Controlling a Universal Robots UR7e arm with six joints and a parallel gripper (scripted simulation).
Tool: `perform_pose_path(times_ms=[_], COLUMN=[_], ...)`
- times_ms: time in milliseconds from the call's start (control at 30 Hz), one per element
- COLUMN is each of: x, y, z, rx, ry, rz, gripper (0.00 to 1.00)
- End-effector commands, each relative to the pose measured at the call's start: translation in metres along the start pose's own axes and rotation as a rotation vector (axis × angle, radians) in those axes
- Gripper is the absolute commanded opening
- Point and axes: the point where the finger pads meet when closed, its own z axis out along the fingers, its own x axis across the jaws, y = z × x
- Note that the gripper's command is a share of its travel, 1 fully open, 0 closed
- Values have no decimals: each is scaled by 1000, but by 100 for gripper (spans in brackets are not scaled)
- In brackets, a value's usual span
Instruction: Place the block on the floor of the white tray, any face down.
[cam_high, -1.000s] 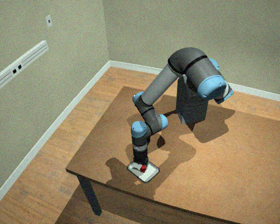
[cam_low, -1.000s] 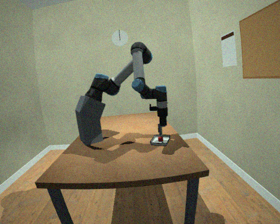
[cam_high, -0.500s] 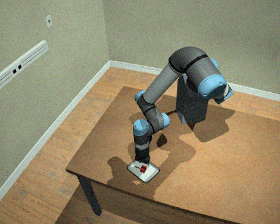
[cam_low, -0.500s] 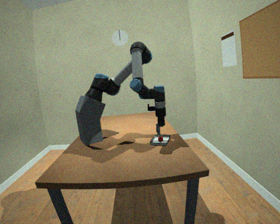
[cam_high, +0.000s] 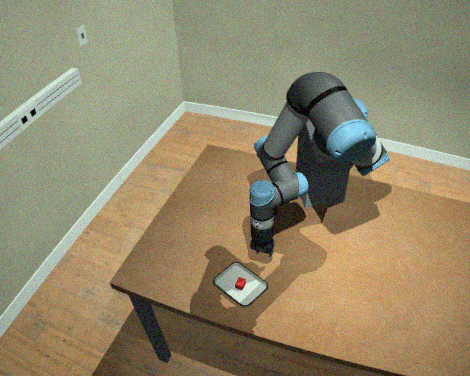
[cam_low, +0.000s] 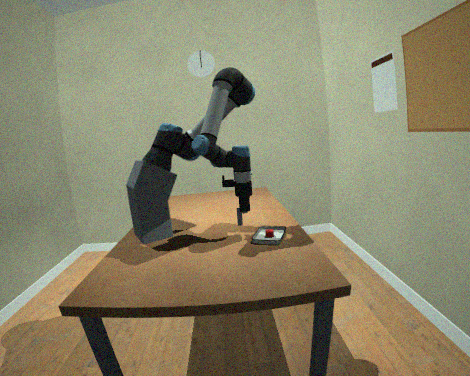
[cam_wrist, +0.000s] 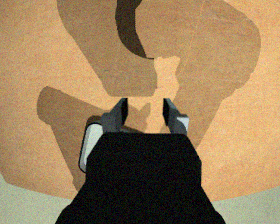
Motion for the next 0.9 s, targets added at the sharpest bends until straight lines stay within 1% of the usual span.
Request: perform_pose_path(times_ms=[0, 100, 200, 867], x=[8, 13, 15, 15], y=[-30, -45, -50, -51], z=[-1, -1, -1, -1], rx=[-14, -14, -14, -14], ry=[-6, -6, -6, -6], rz=[-2, -2, -2, -2], gripper=[89, 89, 89, 89])
